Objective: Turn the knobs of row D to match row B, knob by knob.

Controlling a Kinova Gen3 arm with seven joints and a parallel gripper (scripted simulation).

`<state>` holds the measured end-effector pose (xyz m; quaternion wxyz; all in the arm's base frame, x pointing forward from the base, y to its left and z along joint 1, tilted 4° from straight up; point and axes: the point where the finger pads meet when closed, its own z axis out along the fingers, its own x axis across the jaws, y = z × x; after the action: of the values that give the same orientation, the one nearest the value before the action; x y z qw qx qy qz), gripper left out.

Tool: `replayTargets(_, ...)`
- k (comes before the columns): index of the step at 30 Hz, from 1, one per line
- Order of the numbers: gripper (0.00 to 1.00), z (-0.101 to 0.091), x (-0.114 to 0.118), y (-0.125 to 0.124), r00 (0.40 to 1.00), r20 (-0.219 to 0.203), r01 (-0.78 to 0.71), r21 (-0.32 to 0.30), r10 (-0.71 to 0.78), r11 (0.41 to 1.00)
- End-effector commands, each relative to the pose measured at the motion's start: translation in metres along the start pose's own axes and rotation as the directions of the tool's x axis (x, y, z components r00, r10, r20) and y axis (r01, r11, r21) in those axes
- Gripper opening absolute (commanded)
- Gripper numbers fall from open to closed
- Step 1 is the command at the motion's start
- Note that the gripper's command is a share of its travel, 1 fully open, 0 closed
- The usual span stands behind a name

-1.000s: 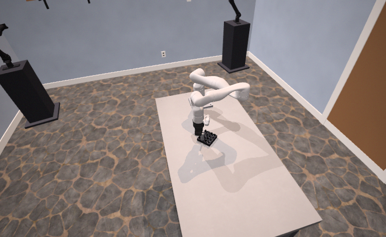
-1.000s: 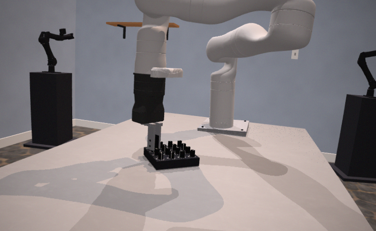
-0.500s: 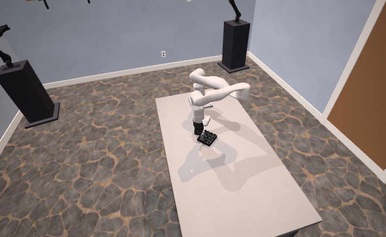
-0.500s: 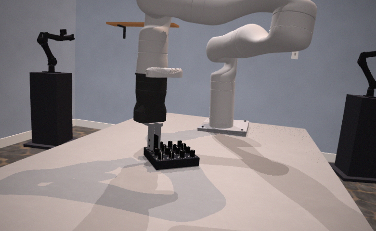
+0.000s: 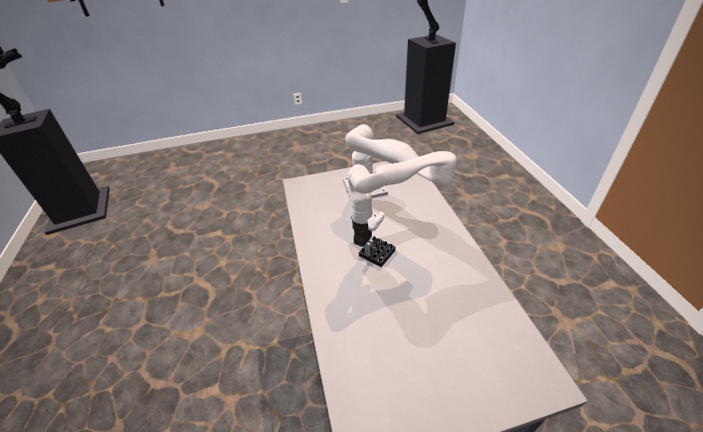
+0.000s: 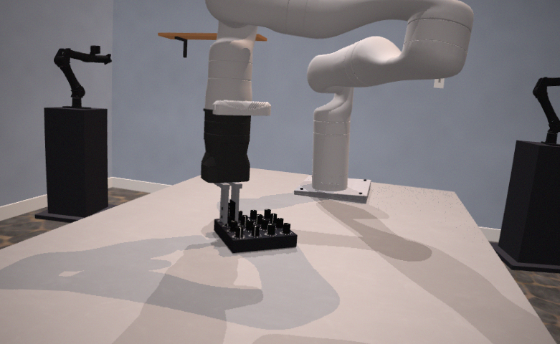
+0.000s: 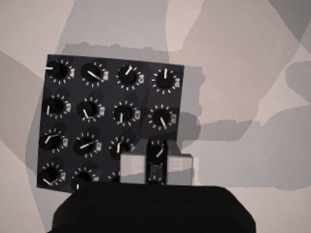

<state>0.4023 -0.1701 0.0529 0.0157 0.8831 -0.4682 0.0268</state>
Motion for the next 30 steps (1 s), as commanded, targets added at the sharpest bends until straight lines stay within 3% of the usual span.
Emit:
replayTargets(1, 0.3, -0.0003, 0.0, 0.0, 1.0, -0.001, -0.017, 0.0, 0.017, 1.0)
replayTargets(30, 0.3, -0.0003, 0.0, 0.0, 0.994, -0.001, -0.11, 0.0, 0.11, 0.994)
